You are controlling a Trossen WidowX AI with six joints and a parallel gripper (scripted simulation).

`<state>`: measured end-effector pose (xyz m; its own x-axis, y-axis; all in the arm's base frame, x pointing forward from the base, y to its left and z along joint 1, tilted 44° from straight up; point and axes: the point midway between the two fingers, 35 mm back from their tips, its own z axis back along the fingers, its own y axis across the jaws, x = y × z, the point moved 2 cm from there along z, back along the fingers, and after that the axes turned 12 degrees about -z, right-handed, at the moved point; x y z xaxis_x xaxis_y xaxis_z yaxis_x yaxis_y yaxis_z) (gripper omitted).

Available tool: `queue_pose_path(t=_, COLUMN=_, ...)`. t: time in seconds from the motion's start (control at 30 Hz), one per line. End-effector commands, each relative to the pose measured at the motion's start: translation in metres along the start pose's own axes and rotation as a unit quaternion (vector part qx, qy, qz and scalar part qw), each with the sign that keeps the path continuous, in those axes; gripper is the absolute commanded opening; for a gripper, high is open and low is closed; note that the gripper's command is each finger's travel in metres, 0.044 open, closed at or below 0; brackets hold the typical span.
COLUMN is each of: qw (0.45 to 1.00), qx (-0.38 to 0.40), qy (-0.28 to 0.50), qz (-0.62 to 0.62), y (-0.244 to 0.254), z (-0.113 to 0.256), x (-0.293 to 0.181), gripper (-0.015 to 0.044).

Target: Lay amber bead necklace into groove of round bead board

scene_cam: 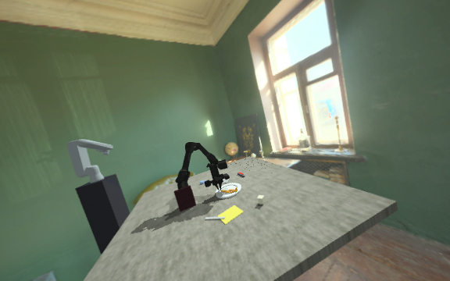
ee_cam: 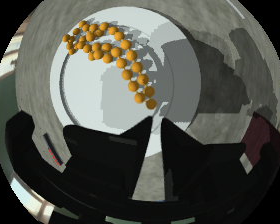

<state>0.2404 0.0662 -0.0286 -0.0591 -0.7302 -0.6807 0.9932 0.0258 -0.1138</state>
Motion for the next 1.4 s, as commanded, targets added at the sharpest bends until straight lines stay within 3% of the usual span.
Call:
queue_pose_path(t=0.0, qw=1.000, qx=0.000, qy=0.000, qz=0.001, y=0.000, z=0.001, x=0.000, gripper=0.0131)
queue_pose_path(t=0.4, qw=1.000, qx=-0.002, qy=0.001, qz=-0.003, y=-0.001, z=0.002, x=0.000, gripper=0.0440)
queue_pose_path(t=0.67, qw=1.000, qx=-0.001, qy=0.002, qz=-0.004, y=-0.001, z=0.010, x=0.000, gripper=0.0440)
queue_pose_path(t=0.83, qw=0.990, qx=0.000, qy=0.002, qz=0.142, y=0.004, z=0.020, x=0.006, gripper=0.0309)
queue_pose_path(t=1.0, qw=0.941, qx=0.000, qy=0.002, qz=0.339, y=0.011, z=0.035, x=0.014, gripper=0.0177)
queue_pose_path(t=1.07, qw=0.931, qx=0.000, qy=0.002, qz=0.365, y=0.012, z=0.037, x=0.015, gripper=0.0125)
queue_pose_path(t=1.37, qw=0.931, qx=0.000, qy=0.002, qz=0.365, y=0.012, z=0.037, x=0.015, gripper=0.0120)
